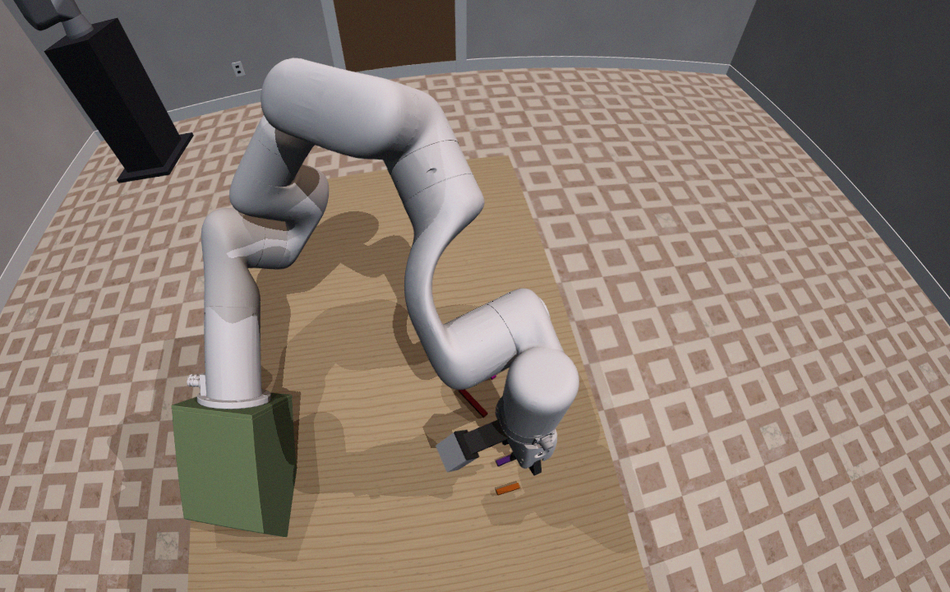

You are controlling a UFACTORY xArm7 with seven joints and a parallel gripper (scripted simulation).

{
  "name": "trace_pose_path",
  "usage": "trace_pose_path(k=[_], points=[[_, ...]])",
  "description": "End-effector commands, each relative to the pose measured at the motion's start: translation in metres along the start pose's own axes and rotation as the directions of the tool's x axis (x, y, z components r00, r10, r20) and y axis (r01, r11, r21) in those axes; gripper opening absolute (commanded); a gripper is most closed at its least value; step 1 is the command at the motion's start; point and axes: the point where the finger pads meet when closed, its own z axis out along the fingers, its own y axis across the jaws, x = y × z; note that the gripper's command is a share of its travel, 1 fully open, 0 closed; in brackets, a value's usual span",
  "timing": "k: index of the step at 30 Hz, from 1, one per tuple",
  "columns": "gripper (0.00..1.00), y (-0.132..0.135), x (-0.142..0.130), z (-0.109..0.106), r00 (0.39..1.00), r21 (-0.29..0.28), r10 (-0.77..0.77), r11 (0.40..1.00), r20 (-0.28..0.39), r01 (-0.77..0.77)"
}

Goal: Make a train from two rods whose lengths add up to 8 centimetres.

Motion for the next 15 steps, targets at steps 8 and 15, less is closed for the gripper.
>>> trace_pose_path(k=[8, 15], points=[[0.24, -0.0016, -0.0005, -0.0014, 1.000, 0.005, 0.000, 1.000, 0.003, 0.000], [0.24, -0.0017, -0.0005, 0.0029, 1.000, 0.005, 0.000, 1.000, 0.003, 0.000]])
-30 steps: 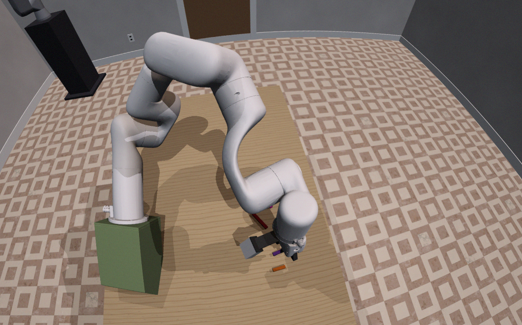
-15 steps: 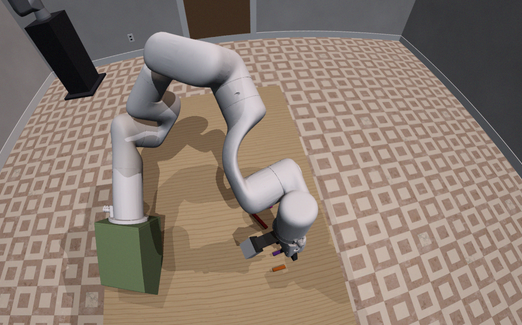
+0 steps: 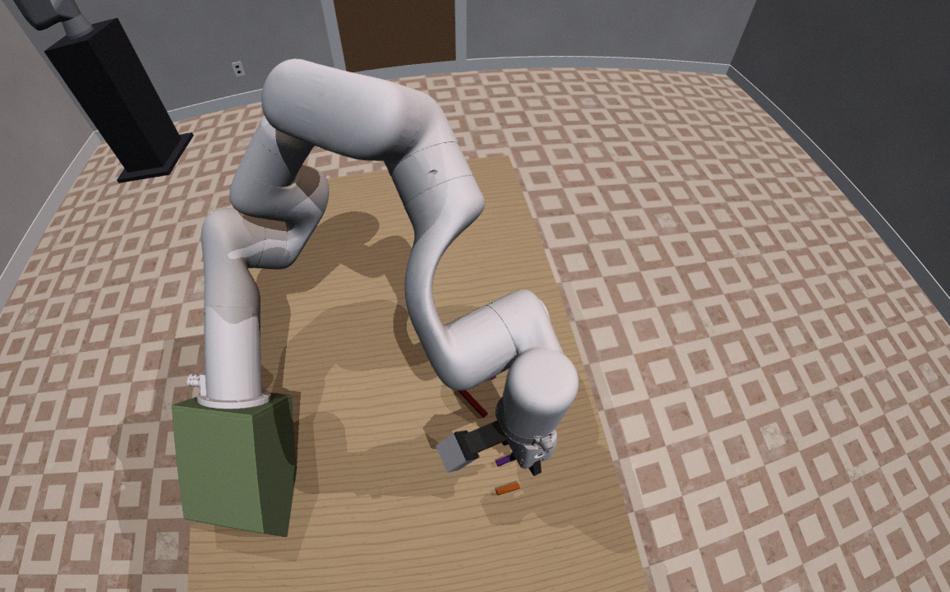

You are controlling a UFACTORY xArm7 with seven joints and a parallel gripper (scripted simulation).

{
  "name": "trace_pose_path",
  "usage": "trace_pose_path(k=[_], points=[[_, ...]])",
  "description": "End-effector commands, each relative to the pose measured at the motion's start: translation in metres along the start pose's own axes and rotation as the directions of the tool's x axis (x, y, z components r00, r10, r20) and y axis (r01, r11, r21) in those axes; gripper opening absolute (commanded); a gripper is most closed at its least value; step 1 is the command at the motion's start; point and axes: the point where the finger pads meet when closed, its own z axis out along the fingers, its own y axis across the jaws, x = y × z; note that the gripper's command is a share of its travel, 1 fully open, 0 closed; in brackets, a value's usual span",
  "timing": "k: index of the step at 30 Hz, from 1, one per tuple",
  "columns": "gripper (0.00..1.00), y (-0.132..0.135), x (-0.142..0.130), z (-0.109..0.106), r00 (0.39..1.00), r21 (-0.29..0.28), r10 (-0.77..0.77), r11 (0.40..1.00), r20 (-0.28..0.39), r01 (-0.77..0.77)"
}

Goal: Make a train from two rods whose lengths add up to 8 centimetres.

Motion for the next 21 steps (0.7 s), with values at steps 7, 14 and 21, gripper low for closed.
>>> trace_pose_path(k=[7, 14, 21], points=[[0.24, -0.002, -0.001, 0.007, 1.000, 0.004, 0.000, 1.000, 0.002, 0.000], [0.24, -0.002, -0.001, 0.016, 1.000, 0.004, 0.000, 1.000, 0.002, 0.000], [0.24, -0.002, -0.001, 0.027, 1.000, 0.004, 0.000, 1.000, 0.002, 0.000]])
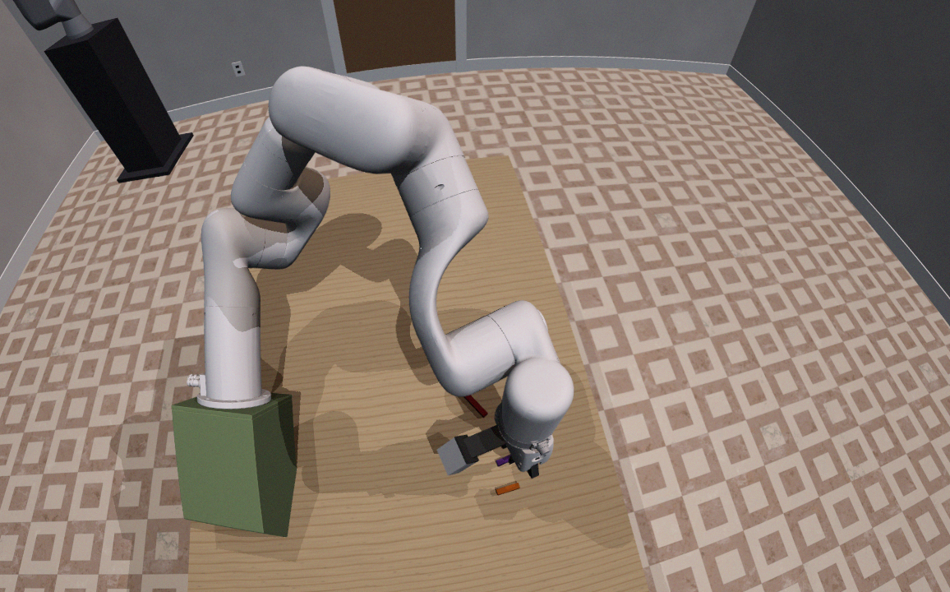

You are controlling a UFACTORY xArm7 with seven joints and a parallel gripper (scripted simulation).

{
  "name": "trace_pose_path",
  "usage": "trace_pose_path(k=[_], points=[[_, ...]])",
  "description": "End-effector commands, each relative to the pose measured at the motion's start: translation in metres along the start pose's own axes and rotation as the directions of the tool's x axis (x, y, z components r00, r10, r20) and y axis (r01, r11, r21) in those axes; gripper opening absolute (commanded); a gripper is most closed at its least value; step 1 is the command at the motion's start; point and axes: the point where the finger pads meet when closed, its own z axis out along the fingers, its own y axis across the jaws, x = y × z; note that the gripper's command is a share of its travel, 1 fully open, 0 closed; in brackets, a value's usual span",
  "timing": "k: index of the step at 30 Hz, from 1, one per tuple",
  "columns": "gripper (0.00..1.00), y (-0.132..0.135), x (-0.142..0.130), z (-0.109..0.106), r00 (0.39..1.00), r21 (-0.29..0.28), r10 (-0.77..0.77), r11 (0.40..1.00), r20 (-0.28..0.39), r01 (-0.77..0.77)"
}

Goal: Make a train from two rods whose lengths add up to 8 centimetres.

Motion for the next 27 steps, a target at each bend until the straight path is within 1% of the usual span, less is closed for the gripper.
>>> trace_pose_path(k=[1, 16, 27], points=[[0.24, -0.002, -0.001, 0.006, 1.000, 0.005, 0.000, 1.000, 0.003, 0.000], [0.24, -0.002, -0.001, 0.021, 1.000, 0.005, 0.000, 1.000, 0.003, 0.000], [0.24, -0.002, -0.001, 0.024, 1.000, 0.005, 0.000, 1.000, 0.003, 0.000]])
